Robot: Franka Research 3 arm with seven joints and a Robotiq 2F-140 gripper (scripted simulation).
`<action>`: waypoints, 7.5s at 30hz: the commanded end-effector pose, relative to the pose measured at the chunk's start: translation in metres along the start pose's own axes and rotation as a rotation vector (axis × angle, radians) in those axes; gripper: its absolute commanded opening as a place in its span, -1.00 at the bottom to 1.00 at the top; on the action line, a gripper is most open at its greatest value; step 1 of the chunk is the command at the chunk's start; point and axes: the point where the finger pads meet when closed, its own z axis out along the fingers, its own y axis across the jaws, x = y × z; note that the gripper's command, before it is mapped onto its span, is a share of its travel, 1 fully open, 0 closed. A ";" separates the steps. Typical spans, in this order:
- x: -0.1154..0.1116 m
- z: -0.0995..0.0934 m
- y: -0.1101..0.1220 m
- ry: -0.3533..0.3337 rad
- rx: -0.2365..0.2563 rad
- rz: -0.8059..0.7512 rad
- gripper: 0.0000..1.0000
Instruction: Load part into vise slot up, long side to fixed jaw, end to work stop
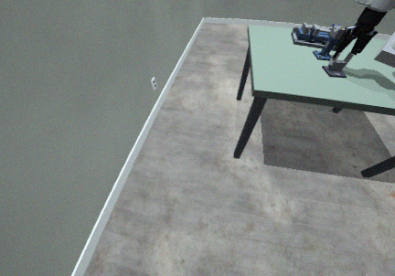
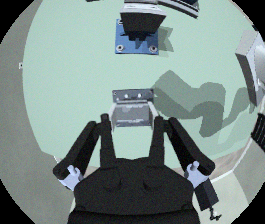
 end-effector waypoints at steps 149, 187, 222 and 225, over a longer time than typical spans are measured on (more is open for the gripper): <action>0.044 -0.201 0.001 -0.002 -0.006 0.011 -1.00; 0.140 -0.198 0.012 0.000 -0.006 0.047 -1.00; 0.156 -0.196 0.015 0.000 -0.007 0.055 -1.00; 0.156 -0.196 0.015 0.000 -0.007 0.055 -1.00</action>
